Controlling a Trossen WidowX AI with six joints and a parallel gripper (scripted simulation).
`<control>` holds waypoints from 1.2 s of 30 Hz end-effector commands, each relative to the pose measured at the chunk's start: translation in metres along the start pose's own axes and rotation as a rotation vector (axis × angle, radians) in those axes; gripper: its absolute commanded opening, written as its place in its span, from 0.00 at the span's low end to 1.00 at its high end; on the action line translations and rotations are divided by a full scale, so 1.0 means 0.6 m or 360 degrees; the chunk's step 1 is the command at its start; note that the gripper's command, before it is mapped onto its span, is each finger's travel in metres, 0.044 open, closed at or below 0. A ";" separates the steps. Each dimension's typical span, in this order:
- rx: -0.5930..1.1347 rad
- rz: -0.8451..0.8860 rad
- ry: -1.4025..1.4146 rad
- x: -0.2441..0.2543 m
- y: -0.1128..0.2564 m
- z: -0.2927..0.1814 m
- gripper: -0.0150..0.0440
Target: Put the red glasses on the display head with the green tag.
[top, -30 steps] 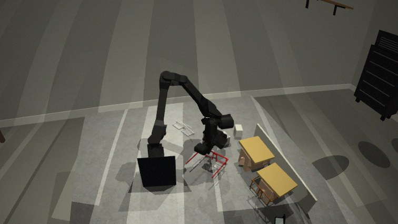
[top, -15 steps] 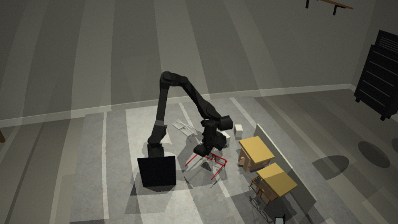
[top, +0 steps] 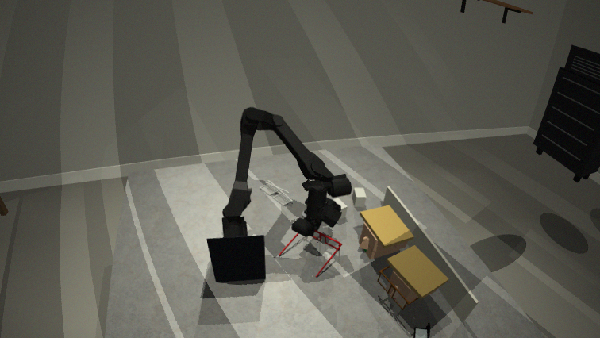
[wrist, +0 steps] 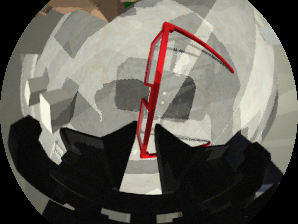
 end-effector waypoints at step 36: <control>0.0000 0.0000 -0.0014 -0.003 0.082 0.003 0.59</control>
Point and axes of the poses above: the point midway between the two fingers, 35 mm back from their tips, its own y axis back along the fingers, its own x axis across the jaws, z = x × y, the point moved 1 cm from there along y, back along the fingers, and after that the axes turned 15 degrees about -y, right-handed, at the moved point
